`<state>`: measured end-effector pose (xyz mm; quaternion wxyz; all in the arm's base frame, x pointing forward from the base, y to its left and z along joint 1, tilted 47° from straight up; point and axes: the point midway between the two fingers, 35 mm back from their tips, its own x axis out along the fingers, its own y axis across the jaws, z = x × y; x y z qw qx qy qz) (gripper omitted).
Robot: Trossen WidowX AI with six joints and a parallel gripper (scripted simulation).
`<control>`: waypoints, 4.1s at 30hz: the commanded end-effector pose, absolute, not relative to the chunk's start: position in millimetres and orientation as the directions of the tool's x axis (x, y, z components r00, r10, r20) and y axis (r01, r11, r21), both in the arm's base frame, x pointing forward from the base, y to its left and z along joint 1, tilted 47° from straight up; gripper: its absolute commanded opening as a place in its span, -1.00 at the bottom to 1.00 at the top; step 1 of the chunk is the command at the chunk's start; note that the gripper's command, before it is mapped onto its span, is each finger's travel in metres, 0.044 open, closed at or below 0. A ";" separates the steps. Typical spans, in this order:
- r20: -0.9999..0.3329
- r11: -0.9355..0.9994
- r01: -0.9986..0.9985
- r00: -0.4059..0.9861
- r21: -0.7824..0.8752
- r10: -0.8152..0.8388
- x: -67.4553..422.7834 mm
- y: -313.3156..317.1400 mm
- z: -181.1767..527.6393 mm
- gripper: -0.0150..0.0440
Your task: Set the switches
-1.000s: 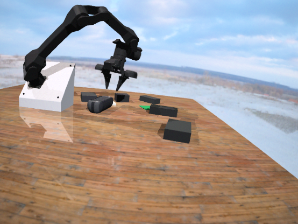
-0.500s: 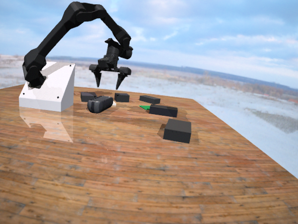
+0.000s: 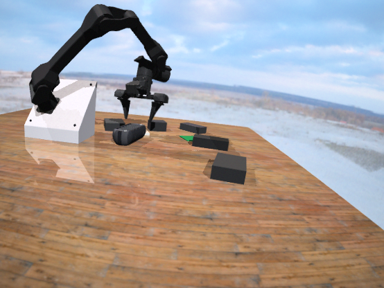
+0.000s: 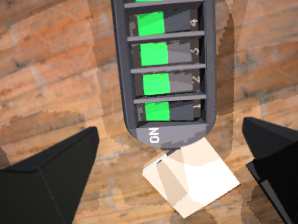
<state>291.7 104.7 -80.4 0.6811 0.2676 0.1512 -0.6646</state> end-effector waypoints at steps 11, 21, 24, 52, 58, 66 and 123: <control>-0.556 -0.025 0.987 0.068 0.159 -0.828 292.7 85.5 -97.0 1.00; -0.556 -0.025 0.987 0.068 0.159 -0.829 292.8 81.3 -100.6 0.62; -0.556 -0.025 0.987 0.068 0.159 -0.829 292.8 81.3 -100.6 0.62; -0.565 -0.025 0.987 0.070 0.159 -0.822 291.0 86.4 -89.3 0.65; -0.574 -0.025 0.987 0.071 0.158 -0.816 290.3 88.1 -84.7 0.65; -0.588 -0.025 0.987 0.074 0.158 -0.805 289.4 90.0 -78.5 0.65; -0.678 -0.025 0.987 0.089 0.156 -0.730 282.2 94.7 -32.5 0.65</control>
